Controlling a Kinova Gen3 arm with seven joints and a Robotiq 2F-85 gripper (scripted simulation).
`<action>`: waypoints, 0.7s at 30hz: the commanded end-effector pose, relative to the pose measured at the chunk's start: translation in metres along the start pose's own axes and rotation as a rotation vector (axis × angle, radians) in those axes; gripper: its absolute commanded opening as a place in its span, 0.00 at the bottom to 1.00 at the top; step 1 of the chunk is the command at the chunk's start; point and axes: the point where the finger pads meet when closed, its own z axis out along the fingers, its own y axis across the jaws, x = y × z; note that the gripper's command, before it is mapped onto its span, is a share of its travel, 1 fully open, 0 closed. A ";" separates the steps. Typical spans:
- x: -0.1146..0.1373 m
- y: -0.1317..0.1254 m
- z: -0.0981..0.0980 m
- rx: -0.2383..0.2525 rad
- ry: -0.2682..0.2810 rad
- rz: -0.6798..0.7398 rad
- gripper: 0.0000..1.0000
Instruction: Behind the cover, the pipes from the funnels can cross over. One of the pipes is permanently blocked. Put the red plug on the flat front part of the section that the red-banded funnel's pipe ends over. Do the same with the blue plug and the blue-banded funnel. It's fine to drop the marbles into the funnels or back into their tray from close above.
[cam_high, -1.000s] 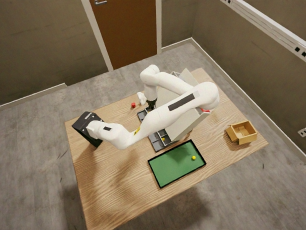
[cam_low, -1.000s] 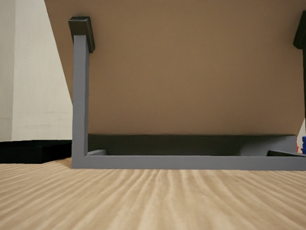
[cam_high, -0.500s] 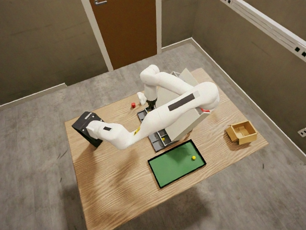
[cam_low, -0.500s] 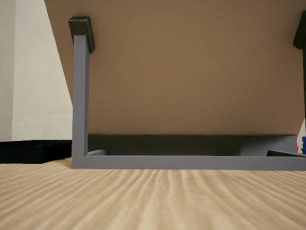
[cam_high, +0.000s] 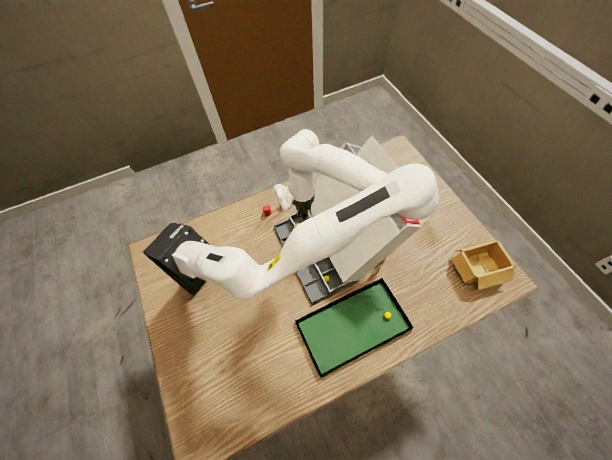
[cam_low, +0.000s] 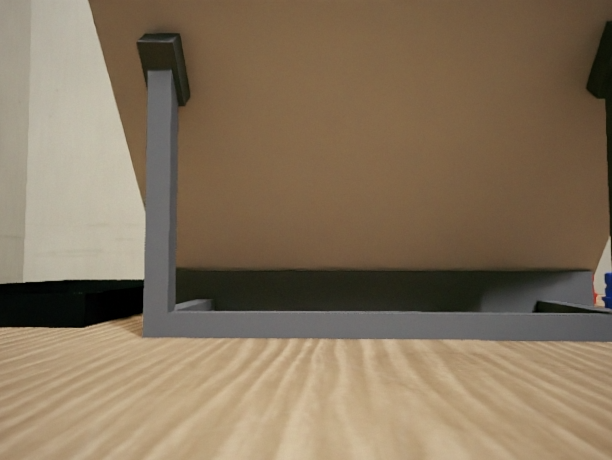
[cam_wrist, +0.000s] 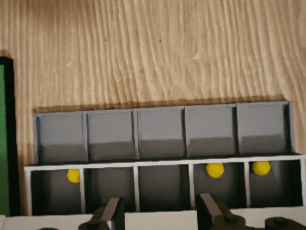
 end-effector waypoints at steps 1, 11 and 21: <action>0.000 0.000 -0.001 -0.001 -0.001 0.000 0.50; 0.004 -0.127 0.078 -0.001 -0.001 0.000 0.50; 0.005 -0.172 0.107 -0.036 -0.039 0.002 0.50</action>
